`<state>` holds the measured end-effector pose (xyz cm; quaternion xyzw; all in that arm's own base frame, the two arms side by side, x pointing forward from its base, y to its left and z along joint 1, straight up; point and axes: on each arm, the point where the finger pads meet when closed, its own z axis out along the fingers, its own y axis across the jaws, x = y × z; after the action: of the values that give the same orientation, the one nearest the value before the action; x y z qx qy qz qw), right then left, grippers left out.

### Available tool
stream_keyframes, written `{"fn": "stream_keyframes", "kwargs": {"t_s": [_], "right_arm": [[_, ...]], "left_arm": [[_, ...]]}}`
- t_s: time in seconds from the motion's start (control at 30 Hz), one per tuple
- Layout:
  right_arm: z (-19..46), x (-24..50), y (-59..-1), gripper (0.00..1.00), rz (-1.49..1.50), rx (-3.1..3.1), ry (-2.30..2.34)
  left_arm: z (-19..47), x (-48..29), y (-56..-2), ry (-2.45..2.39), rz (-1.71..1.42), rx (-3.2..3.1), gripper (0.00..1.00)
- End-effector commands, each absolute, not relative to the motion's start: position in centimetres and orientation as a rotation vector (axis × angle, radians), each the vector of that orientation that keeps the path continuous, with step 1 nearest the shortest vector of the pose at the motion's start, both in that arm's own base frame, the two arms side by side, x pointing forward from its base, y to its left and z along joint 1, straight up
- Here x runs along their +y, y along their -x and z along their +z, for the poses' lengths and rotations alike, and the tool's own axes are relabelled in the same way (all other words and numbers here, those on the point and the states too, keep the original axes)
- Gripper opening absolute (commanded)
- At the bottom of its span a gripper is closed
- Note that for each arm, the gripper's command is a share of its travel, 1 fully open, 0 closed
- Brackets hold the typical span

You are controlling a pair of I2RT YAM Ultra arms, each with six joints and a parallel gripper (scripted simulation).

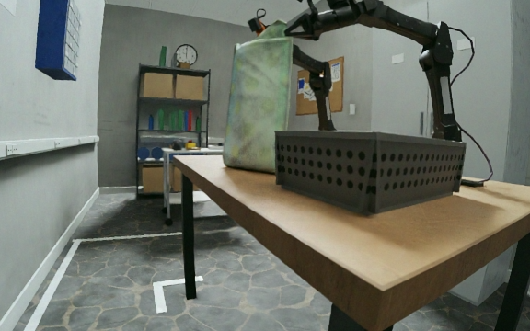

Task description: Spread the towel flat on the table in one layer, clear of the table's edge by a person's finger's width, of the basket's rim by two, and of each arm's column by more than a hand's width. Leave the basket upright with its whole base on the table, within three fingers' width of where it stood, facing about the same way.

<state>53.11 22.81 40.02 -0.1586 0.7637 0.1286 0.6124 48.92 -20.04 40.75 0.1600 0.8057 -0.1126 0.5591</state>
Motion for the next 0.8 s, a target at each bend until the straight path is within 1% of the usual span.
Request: {"fn": "stream_keyframes", "kwargs": {"t_s": [0.0,0.17,0.2,0.33,0.37,0.53,0.57,0.73,0.77], "right_arm": [[41.9,20.4,-51.1,0.00,0.257,1.820,0.348],[40.9,20.0,-50.2,0.00,0.248,1.877,0.358],[37.8,19.6,-49.4,0.00,0.235,1.961,0.374],[37.8,19.6,-49.4,0.00,0.235,1.961,0.374],[36.6,19.1,-48.3,0.00,0.226,2.011,0.383],[35.3,18.5,-47.2,0.00,0.216,2.070,0.394],[34.0,18.0,-46.0,0.00,0.202,2.150,0.408],[34.4,17.5,-44.9,0.00,0.193,2.192,0.415],[32.9,16.9,-43.6,0.00,0.178,2.274,0.430]], "left_arm": [[39.8,-20.0,-46.6,-0.399,-0.255,1.963,0.00],[38.8,-20.4,-45.7,-0.421,-0.258,1.997,0.00],[37.7,-20.9,-44.7,-0.447,-0.261,2.035,0.00],[37.7,-20.1,-45.1,-0.429,-0.251,2.038,0.00],[36.5,-21.3,-43.7,-0.477,-0.263,2.079,0.00],[35.3,-21.9,-42.5,-0.510,-0.264,2.129,0.00],[33.9,-22.4,-41.4,-0.550,-0.261,2.189,0.00],[32.7,-23.5,-41.0,-0.592,-0.259,2.244,0.00],[31.2,-24.1,-39.7,-0.640,-0.252,2.306,0.00]]}}
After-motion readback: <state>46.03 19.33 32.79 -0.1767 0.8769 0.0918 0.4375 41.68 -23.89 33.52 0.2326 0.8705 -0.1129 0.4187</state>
